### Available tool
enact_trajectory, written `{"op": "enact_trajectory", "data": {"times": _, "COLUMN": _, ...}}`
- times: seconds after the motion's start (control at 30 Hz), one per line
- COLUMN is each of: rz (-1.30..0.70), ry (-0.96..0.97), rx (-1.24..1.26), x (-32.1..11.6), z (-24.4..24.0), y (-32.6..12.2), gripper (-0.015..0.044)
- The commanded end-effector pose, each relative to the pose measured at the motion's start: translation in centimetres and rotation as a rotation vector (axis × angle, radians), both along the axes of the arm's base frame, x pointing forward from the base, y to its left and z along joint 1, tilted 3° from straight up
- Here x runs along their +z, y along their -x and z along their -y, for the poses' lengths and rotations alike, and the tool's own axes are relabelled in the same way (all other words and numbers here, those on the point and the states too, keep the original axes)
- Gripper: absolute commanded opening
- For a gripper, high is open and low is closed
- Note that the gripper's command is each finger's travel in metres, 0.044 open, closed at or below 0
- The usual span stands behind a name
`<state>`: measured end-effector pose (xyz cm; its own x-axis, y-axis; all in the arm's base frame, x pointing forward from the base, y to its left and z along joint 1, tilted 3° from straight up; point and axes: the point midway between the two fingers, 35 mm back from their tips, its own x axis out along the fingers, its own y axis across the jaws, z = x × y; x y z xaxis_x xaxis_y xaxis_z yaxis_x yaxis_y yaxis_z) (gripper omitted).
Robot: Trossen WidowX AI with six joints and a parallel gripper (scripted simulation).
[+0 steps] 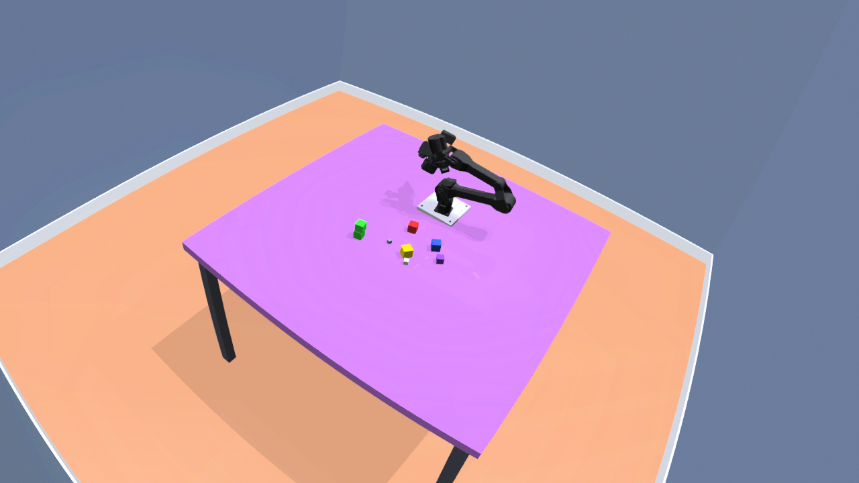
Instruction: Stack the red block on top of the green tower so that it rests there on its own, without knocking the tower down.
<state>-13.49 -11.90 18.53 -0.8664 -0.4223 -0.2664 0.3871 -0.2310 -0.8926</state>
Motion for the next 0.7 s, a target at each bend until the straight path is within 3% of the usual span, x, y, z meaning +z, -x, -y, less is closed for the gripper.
{"op": "enact_trajectory", "data": {"times": 0.0, "rz": 0.062, "ry": -0.077, "rx": 0.178, "x": -0.4, "z": 2.6, "y": -2.2, "gripper": 0.044}}
{"op": "enact_trajectory", "data": {"times": 0.33, "rz": 0.196, "ry": -0.267, "rx": 0.553, "x": -1.9, "z": 6.3, "y": -8.6, "gripper": 0.044}}
{"op": "enact_trajectory", "data": {"times": 0.67, "rz": 0.321, "ry": -0.491, "rx": 0.874, "x": -3.5, "z": 6.7, "y": -15.9, "gripper": 0.044}}
